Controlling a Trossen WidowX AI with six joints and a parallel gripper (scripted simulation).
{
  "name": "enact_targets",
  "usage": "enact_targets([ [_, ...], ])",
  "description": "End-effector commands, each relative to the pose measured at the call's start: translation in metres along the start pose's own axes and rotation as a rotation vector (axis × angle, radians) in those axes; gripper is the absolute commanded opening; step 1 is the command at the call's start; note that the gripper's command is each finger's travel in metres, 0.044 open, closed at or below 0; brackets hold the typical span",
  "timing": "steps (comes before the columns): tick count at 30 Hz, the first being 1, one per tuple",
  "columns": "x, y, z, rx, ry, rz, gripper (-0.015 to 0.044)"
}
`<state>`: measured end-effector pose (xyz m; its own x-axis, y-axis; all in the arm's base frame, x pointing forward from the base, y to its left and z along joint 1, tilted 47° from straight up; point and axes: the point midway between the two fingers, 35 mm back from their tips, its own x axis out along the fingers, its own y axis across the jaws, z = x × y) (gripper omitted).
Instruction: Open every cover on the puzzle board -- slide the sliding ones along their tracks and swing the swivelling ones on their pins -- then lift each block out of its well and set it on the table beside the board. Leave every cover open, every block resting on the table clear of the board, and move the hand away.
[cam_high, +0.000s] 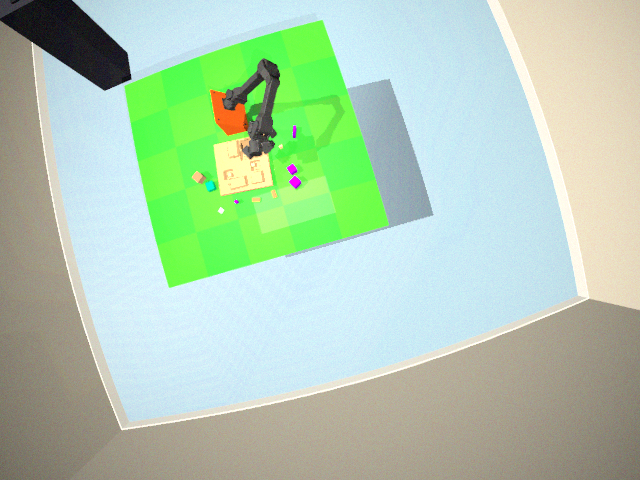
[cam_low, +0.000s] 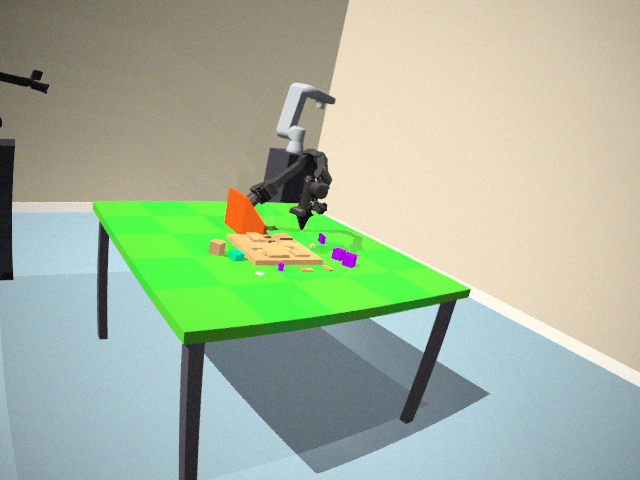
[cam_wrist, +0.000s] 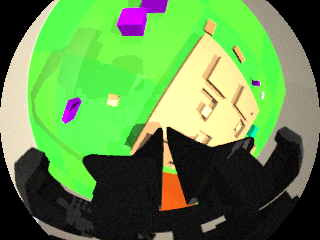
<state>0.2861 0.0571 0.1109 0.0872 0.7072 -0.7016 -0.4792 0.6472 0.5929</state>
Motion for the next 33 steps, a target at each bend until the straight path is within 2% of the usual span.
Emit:
enact_targets([
  [1,0.003,-0.017,-0.012,-0.071,0.011,0.004,0.0000],
  [16,0.005,-0.081,-0.065,-0.474,-0.003,0.025,0.0000],
  [21,0.006,-0.086,-0.070,-0.511,-0.007,0.028,0.0000],
  [33,0.053,-0.084,-0.073,-0.511,-0.009,0.029,0.0000],
])
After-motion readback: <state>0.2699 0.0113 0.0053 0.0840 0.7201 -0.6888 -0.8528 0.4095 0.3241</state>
